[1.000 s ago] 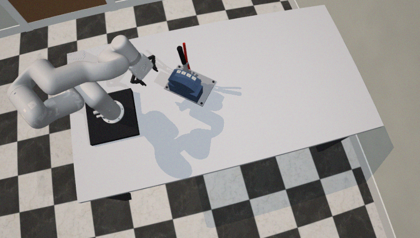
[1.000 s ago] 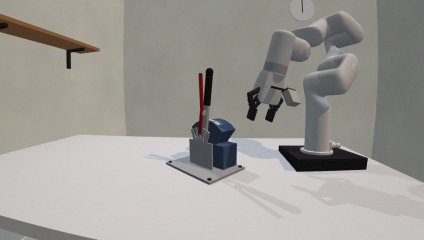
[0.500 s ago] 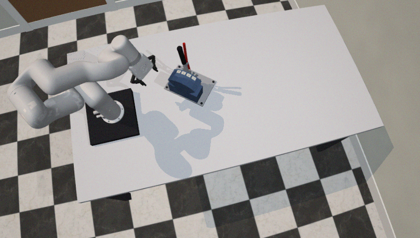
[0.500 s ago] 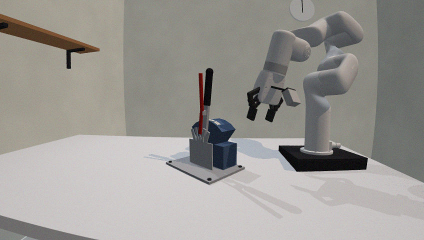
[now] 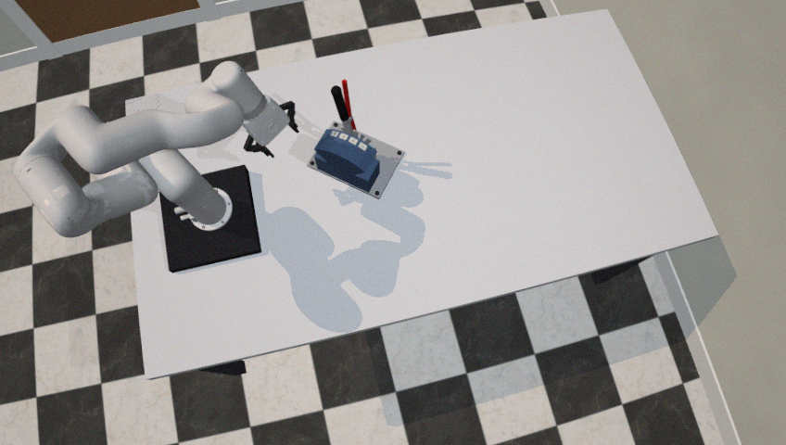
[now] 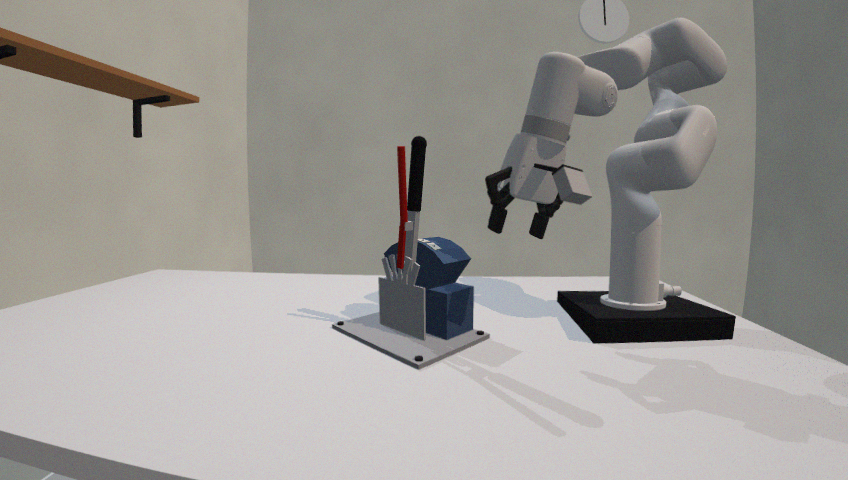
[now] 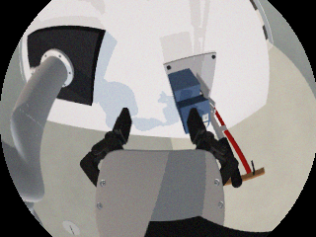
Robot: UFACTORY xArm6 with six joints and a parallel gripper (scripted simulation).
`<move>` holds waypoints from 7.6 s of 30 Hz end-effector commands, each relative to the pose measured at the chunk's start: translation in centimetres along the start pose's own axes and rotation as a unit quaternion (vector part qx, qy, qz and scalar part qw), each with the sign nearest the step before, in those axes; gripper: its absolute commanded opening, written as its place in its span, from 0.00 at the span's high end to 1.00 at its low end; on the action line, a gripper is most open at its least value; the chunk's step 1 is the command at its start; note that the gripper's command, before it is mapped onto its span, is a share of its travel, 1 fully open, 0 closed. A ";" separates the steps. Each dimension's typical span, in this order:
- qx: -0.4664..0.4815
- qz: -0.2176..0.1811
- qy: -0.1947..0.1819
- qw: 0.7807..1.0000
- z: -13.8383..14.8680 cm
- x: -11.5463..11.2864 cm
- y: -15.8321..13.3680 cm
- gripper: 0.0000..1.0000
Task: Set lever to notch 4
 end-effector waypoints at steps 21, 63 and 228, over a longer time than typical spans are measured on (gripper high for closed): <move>0.408 0.012 0.035 0.912 5.3 -6.0 -5.1 0.00; 0.923 -0.009 0.118 0.365 14.1 -14.4 -14.1 0.00; 0.977 -0.029 0.138 0.161 16.0 -13.3 -15.6 0.00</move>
Point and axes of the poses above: the point where the finger pads meet when closed, its own x axis out along the fingers, its own z axis across the jaws, y = z × x, the point moved 6 cm from there along -x, back along the fingers, and after that the axes turned 12 degrees about -x, right-handed, at the moved point
